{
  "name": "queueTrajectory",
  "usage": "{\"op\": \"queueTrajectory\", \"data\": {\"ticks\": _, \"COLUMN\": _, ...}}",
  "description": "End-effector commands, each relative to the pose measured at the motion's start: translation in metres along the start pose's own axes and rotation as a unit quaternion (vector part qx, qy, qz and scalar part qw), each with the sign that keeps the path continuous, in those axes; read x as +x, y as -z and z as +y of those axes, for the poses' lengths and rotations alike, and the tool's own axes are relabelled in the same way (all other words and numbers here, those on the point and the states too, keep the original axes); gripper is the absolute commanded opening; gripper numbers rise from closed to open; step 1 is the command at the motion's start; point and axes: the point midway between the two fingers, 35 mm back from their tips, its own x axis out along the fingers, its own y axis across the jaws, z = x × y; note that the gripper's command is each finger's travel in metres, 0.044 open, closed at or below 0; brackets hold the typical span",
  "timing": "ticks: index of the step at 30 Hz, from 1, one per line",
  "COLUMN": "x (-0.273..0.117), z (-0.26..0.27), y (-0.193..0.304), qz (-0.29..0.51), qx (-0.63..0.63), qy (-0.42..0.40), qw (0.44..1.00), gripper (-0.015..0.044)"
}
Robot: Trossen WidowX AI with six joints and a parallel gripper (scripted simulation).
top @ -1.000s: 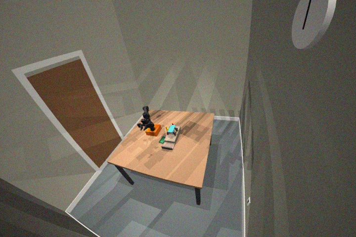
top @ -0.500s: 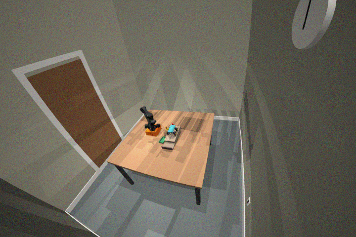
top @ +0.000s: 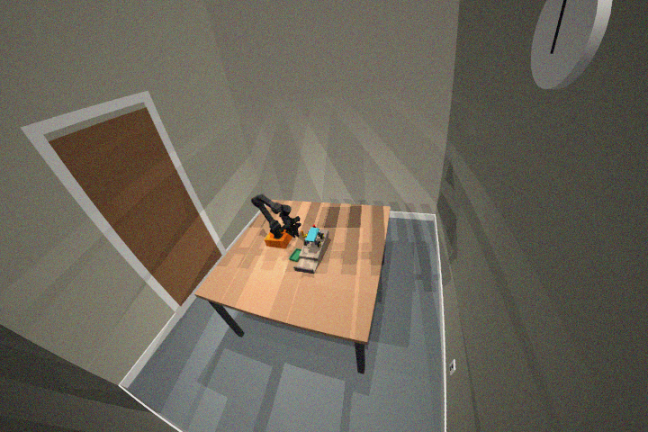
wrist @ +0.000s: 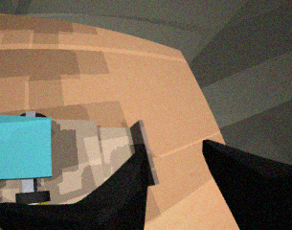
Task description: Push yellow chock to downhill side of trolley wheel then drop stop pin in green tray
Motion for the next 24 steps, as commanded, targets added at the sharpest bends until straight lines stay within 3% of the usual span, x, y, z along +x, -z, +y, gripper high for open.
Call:
{"op": "queueTrajectory", "data": {"ticks": 1, "x": -0.002, "z": 0.037, "y": -0.009, "qz": -0.002, "qx": -0.092, "qy": -0.065, "qw": 0.994, "gripper": 0.0190}}
{"op": "queueTrajectory", "data": {"ticks": 12, "x": -0.024, "z": 0.130, "y": -0.008, "qz": -0.009, "qx": -0.321, "qy": -0.220, "qw": 0.921, "gripper": 0.0190}}
{"op": "queueTrajectory", "data": {"ticks": 24, "x": -0.064, "z": 0.203, "y": 0.021, "qz": -0.022, "qx": -0.527, "qy": -0.350, "qw": 0.774, "gripper": 0.0190}}
